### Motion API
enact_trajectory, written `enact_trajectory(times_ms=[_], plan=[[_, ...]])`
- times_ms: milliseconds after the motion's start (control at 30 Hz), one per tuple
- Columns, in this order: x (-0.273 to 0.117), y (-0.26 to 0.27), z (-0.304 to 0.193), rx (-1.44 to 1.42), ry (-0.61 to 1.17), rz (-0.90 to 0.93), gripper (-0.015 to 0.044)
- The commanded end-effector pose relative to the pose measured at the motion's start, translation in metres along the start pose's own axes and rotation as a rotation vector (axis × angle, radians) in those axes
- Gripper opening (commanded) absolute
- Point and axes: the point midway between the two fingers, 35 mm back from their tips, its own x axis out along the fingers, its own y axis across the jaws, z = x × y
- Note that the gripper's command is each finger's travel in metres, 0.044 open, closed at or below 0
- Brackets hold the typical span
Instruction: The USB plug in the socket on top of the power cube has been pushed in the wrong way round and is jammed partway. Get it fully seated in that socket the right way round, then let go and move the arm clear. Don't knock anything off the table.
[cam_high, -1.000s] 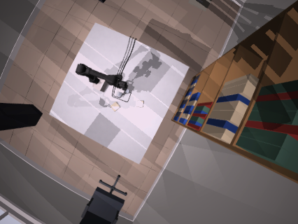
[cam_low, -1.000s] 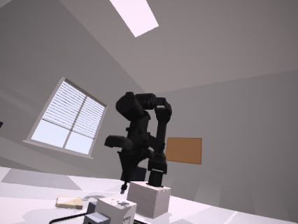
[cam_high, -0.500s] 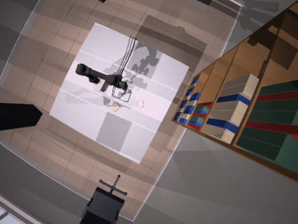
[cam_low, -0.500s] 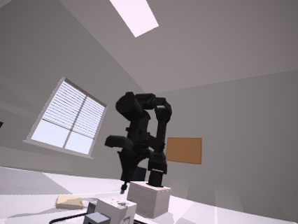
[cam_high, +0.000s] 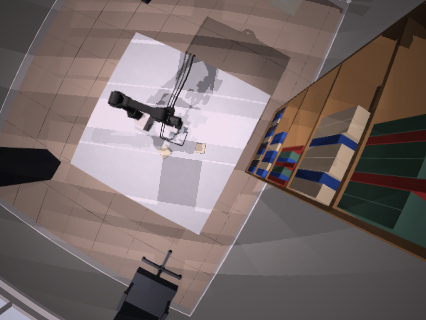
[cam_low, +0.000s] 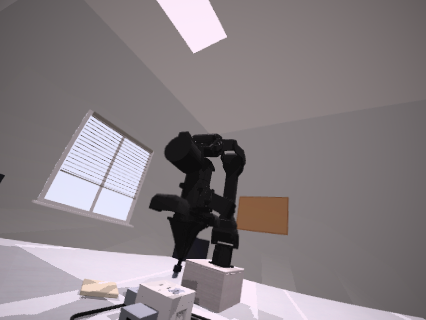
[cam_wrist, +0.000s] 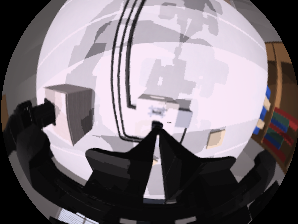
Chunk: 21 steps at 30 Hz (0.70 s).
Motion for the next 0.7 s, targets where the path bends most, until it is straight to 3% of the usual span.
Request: enact_trajectory(times_ms=[0,667], plan=[[0.0014,0.0005,0.0007,-0.004,-0.008,0.002,0.0000],[0.0037,0.0003,0.0016,-0.005,-0.024,0.002,0.0000]])
